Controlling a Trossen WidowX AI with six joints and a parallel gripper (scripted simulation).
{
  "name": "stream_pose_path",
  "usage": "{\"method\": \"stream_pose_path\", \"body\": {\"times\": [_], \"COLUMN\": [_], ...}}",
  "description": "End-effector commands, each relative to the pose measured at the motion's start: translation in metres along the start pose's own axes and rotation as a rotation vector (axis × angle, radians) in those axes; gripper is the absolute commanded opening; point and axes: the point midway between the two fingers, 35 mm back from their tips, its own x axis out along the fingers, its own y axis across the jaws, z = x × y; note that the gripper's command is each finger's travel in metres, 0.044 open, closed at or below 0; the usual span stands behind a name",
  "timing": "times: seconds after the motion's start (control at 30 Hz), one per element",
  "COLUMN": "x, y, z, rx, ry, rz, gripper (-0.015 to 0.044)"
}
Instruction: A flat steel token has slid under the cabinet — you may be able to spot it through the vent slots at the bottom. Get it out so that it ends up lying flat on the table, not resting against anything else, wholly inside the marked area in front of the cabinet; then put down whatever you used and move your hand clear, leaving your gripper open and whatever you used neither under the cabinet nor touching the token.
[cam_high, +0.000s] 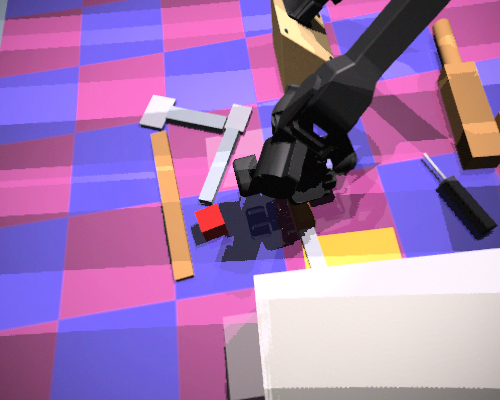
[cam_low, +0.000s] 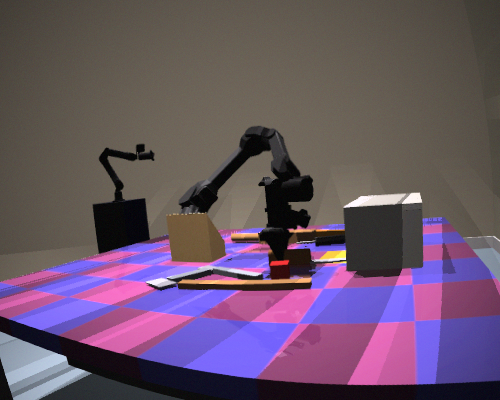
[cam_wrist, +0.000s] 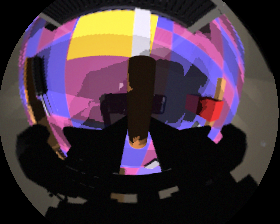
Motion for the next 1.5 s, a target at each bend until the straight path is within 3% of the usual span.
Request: {"method": "stream_pose_path", "body": {"times": [0.0, 1.47], "x": [0.001, 0.001], "y": [0.0, -0.003], "z": [-0.008, -0.062], "rx": [-0.002, 0.001], "ry": [0.005, 0.007], "rz": [-0.001, -0.001], "gripper": [0.0, 0.0]}}
